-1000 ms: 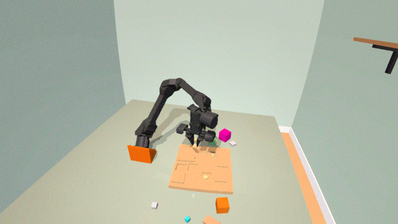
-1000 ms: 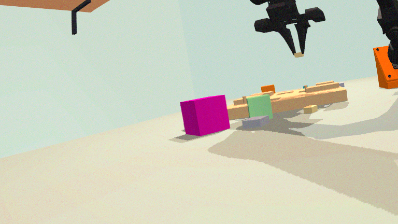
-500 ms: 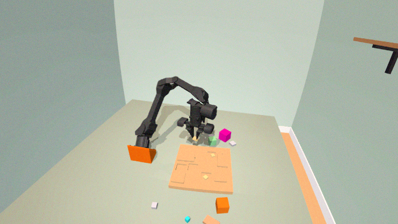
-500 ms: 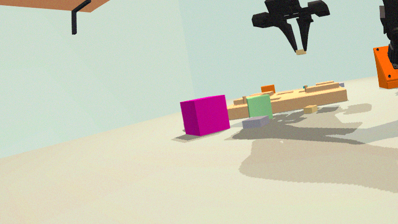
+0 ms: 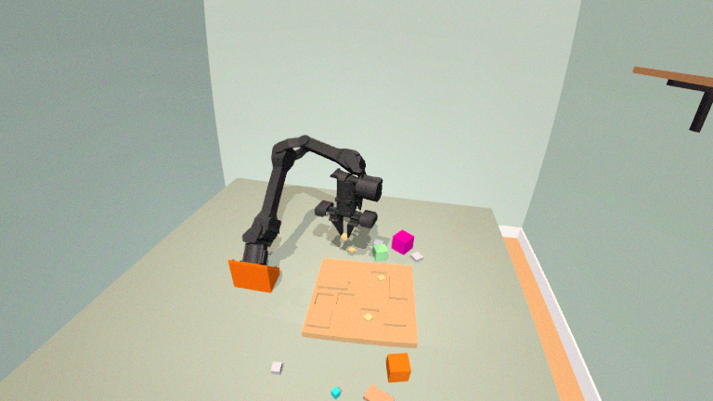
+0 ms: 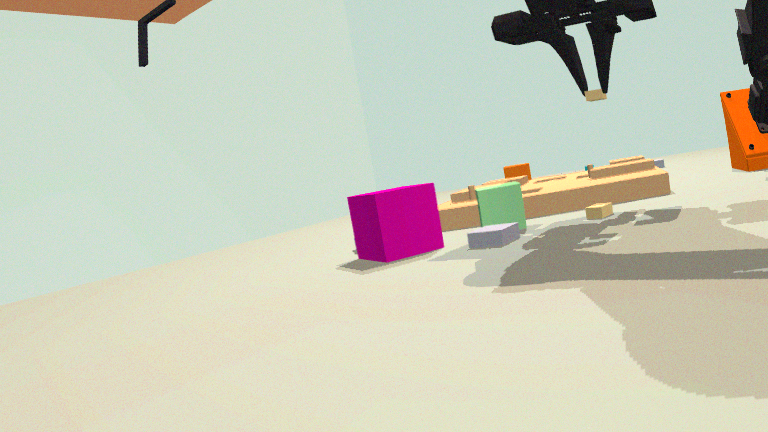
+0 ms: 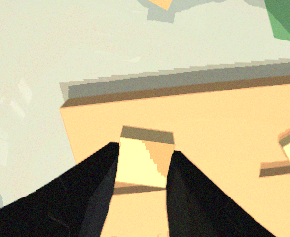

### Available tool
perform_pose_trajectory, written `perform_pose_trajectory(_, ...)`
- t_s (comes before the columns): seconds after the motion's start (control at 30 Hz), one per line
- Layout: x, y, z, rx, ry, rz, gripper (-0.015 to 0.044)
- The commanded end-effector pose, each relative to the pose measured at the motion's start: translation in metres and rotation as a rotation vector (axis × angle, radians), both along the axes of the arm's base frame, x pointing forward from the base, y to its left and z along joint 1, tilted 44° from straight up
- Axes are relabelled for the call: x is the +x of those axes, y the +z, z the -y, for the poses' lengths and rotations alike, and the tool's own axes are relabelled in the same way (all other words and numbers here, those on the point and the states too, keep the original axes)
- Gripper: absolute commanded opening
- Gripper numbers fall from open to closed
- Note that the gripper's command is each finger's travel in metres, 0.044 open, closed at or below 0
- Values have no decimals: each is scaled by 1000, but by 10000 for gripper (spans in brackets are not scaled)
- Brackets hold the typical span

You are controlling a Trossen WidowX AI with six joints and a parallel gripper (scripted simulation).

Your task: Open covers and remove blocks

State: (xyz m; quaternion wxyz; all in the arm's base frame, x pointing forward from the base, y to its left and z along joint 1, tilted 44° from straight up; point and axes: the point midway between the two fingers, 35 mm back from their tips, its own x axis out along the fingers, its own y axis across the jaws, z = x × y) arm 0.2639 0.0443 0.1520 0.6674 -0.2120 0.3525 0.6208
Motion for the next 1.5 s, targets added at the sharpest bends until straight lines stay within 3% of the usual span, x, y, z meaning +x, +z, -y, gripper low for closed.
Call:
perform_pose_trajectory(0.0,-8,10,-9,5,-2,5,80)
perform_pose_trajectory(0.6,-47,43,-46,27,4,1,80)
perform_pose_trajectory(1.47,-43,13,-72,16,5,3,80)
